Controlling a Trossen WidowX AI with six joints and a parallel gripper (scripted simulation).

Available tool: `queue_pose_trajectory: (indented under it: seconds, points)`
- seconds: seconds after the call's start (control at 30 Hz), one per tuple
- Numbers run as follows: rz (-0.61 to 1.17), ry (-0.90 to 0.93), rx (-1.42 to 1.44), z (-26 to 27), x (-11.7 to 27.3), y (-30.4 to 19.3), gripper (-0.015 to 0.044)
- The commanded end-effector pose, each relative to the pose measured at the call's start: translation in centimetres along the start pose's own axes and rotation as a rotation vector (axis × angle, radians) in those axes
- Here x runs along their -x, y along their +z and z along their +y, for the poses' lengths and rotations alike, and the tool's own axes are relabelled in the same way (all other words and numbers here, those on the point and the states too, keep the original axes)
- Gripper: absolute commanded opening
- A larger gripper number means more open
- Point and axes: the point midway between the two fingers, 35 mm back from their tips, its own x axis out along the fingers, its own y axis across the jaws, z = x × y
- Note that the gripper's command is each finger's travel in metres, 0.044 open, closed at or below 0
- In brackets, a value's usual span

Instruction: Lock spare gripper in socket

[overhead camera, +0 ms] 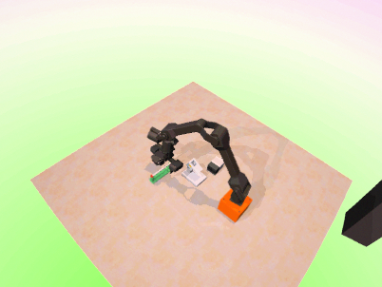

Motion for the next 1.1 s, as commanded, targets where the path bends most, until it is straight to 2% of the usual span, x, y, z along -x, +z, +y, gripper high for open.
queue_pose_trajectory:
  seconds: [0.0, 0.8, 0.9, 1.07]
  points:
    - [0.0, 0.0, 0.0, 0.0, 1.0, 0.1, 0.044]
    - [0.004, 0.017, 0.005, 0.5, 7.4, 0.7, 0.044]
    - [0.005, 0.017, 0.005, 0.5, 6.9, 0.6, 0.044]
    - [0.004, 0.017, 0.005, 0.4, 9.4, 0.9, 0.044]
